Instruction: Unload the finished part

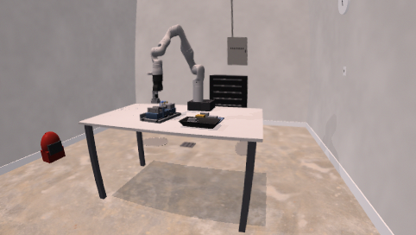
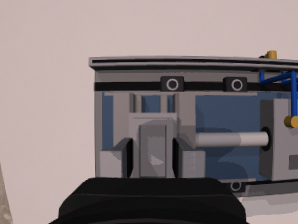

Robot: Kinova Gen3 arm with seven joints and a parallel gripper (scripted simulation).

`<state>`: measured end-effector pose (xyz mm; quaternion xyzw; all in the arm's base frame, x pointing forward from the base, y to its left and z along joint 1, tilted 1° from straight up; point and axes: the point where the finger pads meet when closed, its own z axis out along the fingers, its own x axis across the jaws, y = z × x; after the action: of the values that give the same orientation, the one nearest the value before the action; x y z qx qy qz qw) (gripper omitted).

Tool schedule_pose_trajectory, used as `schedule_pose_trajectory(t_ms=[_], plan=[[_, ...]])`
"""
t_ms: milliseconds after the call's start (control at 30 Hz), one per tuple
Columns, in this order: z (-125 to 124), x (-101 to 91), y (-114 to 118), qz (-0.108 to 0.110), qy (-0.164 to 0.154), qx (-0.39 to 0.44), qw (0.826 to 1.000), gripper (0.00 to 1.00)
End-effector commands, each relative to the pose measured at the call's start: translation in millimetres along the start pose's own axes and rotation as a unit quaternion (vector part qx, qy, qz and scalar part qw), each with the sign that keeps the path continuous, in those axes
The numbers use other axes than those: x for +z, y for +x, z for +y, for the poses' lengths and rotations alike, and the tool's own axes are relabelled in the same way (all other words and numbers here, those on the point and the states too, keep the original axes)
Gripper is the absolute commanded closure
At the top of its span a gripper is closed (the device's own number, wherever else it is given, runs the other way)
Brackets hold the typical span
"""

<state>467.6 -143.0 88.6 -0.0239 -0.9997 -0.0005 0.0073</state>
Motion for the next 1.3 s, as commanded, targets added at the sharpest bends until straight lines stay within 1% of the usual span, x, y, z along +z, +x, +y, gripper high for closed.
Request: schedule_pose_trajectory(t_ms=[0,200,267,367,567,767,833,1067,1267], plan=[[2.5,-1.0,-2.1,-0.001,0.000,-0.001,1.000,1.00],[14.7,-1.2,-8.8,-0.002,0.000,-0.003,1.000,1.00],[14.7,-1.2,-8.8,-0.002,0.000,-0.003,1.000,1.00],[25.4,-1.4,-14.3,-0.002,0.000,-0.004,1.000,1.00],[57.1,-2.0,-28.5,-0.002,0.000,-0.007,1.000,1.00],[102.4,-2.5,-44.0,-0.003,0.000,-0.012,1.000,1.00],[102.4,-2.5,-44.0,-0.003,0.000,-0.012,1.000,1.00],[169.1,-2.9,-57.9,-0.003,0.000,-0.018,1.000,1.00],[225.9,-2.9,-62.1,-0.003,-0.001,-0.023,1.000,1.00]])
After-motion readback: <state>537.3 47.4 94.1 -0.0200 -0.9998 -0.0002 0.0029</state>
